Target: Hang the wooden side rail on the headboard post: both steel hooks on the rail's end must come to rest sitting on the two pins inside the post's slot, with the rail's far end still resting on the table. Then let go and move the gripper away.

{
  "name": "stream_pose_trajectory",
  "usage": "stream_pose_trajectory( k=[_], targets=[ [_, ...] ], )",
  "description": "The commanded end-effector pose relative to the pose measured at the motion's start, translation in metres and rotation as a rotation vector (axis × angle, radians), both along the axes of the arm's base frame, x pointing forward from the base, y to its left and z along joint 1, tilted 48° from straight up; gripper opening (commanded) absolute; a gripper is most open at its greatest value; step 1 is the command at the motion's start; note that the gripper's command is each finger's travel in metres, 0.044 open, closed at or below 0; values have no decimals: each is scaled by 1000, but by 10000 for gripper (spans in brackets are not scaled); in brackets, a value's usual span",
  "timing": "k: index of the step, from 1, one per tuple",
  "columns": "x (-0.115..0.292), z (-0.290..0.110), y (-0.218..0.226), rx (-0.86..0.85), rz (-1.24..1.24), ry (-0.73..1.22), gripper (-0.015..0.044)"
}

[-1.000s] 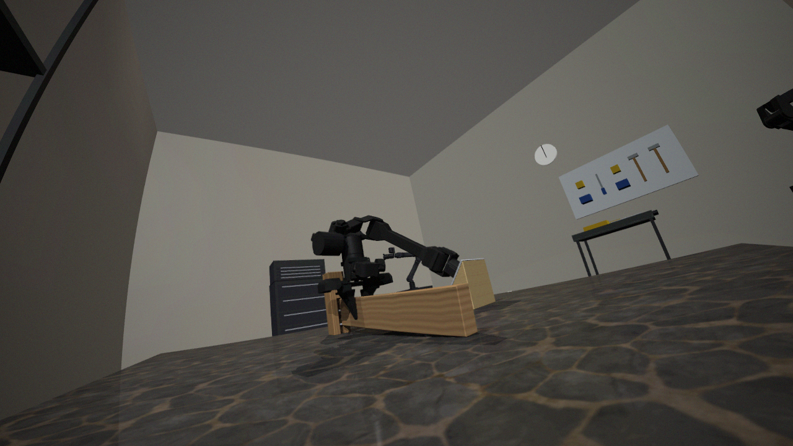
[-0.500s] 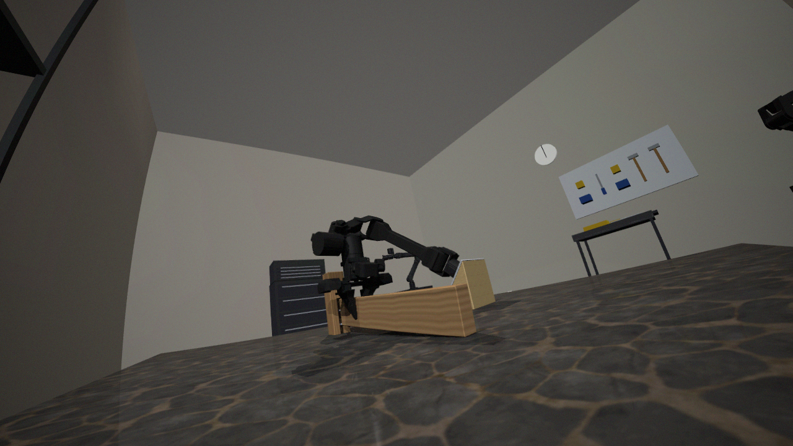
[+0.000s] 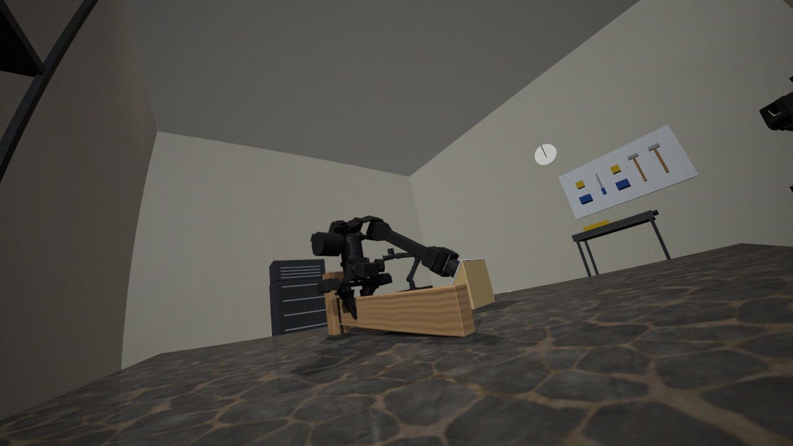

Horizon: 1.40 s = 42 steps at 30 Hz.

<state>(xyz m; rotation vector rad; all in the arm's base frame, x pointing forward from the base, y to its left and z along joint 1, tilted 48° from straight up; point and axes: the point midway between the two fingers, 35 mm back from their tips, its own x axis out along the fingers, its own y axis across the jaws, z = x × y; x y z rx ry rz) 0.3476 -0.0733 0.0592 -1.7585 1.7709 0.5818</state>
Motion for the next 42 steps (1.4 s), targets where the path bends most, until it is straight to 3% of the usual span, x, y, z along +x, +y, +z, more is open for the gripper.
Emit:
stream_pose_trajectory(
  k=[1, 42],
  targets=[
    [1, 2, 2, 2, 9, -2, 0],
    [1, 5, -1, 2, 9, -2, 0]
  ],
)
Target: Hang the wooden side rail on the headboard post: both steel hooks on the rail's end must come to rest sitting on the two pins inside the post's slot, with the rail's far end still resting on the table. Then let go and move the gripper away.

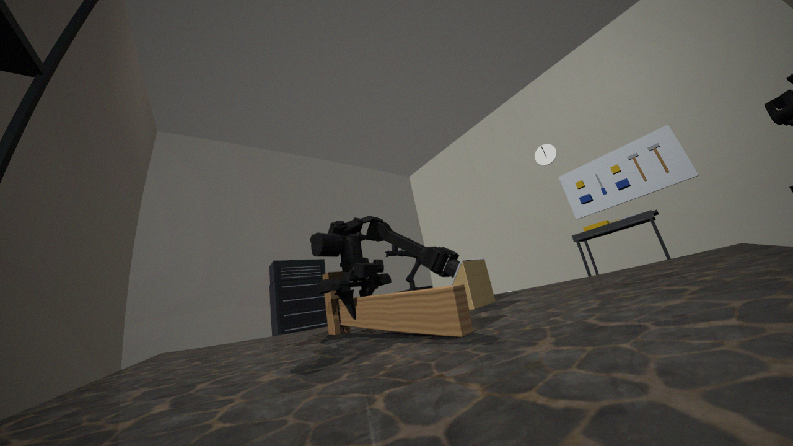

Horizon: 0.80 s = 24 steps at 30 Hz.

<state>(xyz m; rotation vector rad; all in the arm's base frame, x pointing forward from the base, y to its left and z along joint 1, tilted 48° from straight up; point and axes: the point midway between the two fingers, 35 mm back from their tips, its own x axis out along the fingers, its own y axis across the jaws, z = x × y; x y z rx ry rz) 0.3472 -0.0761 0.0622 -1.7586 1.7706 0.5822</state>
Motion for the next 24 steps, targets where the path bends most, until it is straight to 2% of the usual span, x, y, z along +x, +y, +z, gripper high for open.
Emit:
stream_pose_trajectory(
  k=[1, 24],
  targets=[
    [1, 2, 1, 1, 8, -2, 0],
    [2, 4, 0, 1, 8, -2, 0]
  ],
)
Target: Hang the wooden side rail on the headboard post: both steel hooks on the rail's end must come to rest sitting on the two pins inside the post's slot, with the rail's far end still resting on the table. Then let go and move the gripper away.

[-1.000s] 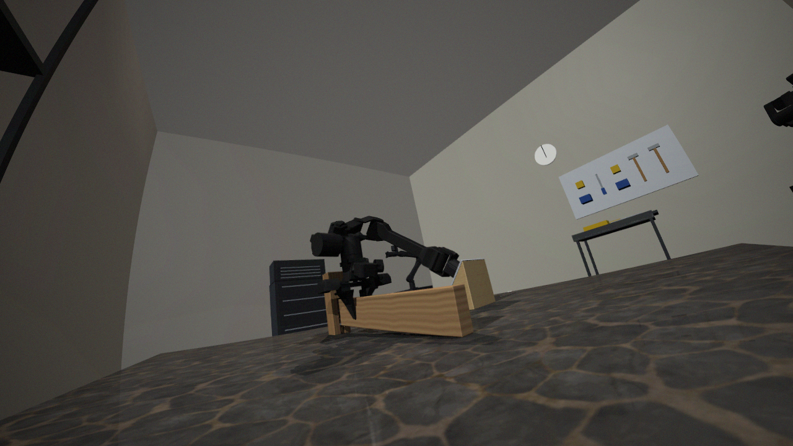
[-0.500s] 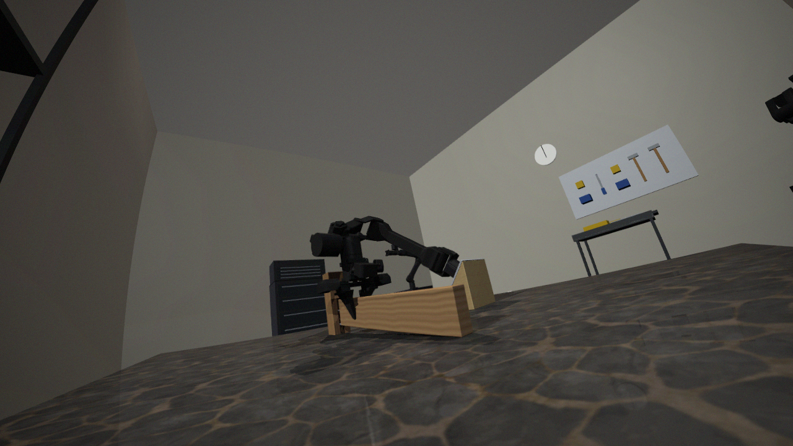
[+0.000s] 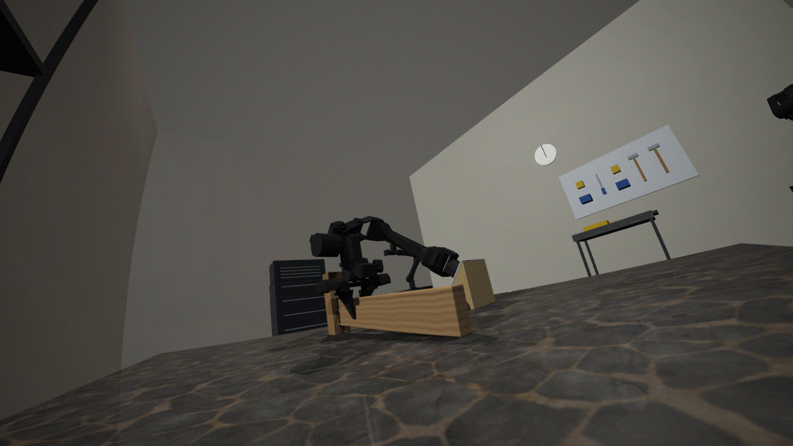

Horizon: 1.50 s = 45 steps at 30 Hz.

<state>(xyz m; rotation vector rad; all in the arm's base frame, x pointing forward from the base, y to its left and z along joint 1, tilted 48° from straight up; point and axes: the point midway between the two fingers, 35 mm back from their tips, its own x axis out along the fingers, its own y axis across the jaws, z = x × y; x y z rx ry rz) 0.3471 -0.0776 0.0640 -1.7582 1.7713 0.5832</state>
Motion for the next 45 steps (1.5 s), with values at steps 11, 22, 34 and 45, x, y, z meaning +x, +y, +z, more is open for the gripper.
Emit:
stream_pose_trajectory(
  k=[11, 22, 34, 45],
  targets=[
    [1, 4, 1, 1, 9, -3, 0],
    [0, 4, -1, 1, 9, -3, 0],
    [1, 5, -1, 1, 9, -3, 0],
    [1, 6, -2, 1, 9, -3, 0]
  ],
)
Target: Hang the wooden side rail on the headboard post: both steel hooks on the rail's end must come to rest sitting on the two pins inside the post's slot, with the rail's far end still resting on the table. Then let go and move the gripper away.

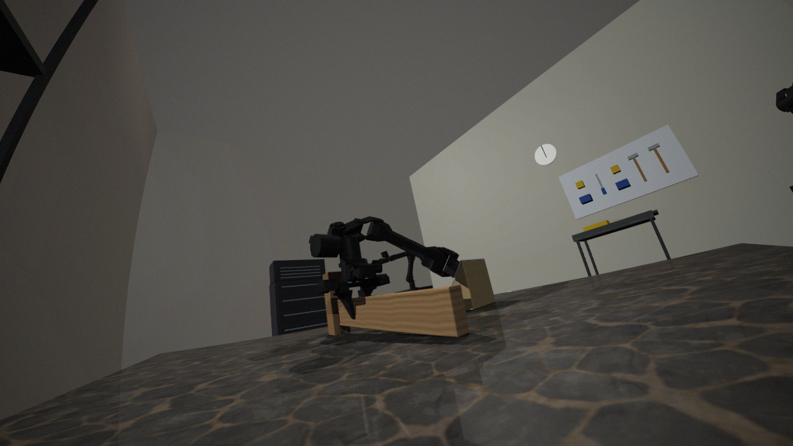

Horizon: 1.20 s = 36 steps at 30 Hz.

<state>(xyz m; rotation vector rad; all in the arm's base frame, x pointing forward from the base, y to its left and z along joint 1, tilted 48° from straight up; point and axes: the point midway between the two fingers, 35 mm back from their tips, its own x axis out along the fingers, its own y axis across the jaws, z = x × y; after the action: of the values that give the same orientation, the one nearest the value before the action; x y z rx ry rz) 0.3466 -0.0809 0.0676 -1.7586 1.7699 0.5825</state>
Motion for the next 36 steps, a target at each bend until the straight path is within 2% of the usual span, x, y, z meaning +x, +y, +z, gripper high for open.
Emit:
stream_pose_trajectory(
  k=[1, 36],
  targets=[
    [1, 2, 1, 0, 8, -2, 0],
    [0, 5, -2, 0, 8, -2, 0]
  ],
)
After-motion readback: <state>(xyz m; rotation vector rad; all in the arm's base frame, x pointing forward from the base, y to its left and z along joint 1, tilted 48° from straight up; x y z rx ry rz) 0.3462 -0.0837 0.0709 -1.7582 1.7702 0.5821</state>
